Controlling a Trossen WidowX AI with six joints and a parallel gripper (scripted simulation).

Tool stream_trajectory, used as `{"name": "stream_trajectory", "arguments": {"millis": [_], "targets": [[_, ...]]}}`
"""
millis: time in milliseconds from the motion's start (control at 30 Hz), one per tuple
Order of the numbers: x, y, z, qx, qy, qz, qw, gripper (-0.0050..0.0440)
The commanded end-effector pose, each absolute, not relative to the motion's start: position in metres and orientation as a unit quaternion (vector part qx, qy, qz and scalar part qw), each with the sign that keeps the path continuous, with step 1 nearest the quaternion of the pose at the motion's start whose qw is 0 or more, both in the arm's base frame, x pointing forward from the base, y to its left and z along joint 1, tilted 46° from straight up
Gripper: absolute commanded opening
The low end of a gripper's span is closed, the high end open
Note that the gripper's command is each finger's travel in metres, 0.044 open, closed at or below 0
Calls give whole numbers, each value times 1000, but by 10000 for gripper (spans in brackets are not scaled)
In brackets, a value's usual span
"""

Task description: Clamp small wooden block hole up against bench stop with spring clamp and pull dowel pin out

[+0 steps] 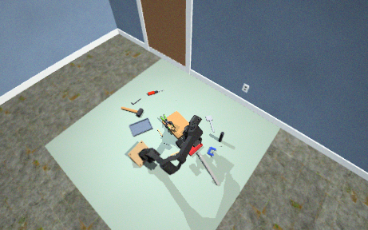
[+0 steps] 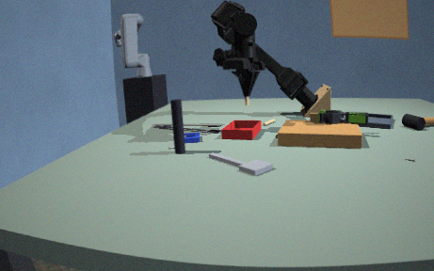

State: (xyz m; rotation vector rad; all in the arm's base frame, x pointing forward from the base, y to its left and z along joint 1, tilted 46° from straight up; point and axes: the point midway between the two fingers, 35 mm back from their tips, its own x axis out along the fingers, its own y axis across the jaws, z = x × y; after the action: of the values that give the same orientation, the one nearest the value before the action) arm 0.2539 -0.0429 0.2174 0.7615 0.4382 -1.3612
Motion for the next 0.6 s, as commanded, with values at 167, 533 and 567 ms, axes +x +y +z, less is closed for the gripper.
{"name": "stream_trajectory", "arguments": {"millis": [167,533,567], "targets": [[253,-50,209,333,204,-614,686,0],[254,-60,200,326,212,-618,683,0],[254,-60,200,326,212,-618,683,0]]}}
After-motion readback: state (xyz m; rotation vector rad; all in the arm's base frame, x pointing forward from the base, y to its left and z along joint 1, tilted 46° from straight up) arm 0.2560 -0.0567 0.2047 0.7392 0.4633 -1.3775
